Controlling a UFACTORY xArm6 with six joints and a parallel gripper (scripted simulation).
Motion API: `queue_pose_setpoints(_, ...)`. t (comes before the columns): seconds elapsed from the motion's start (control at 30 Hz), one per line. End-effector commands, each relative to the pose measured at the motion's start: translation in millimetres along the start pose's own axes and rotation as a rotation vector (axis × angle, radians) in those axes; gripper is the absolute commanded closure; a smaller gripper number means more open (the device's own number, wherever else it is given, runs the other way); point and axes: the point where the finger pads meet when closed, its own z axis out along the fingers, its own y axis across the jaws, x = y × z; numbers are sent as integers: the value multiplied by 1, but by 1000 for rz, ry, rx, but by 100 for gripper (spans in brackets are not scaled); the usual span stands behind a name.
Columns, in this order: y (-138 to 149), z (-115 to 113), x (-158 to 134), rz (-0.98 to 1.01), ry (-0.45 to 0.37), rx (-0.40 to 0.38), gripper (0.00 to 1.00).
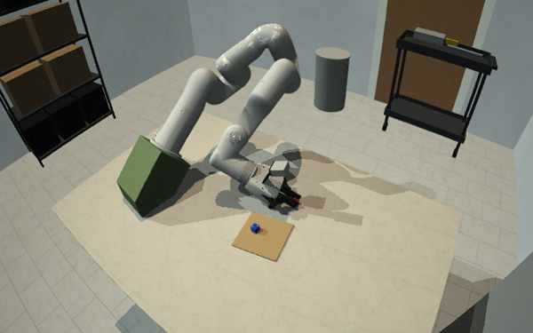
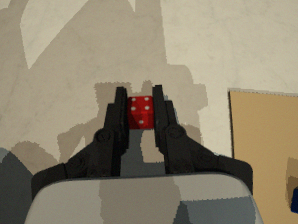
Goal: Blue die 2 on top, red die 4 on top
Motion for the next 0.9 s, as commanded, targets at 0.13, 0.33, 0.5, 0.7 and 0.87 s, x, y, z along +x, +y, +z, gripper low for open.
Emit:
queue_pose_setpoints(0.13, 0, 0, 1, 0, 1, 0, 81)
queue_pose_setpoints(0.33, 0, 0, 1, 0, 1, 0, 72)
queue_pose_setpoints(0.5, 0, 0, 1, 0, 1, 0, 64)
queue_pose_setpoints(0.7, 0, 0, 1, 0, 1, 0, 64)
queue_pose_setpoints(0.87, 0, 0, 1, 0, 1, 0, 64)
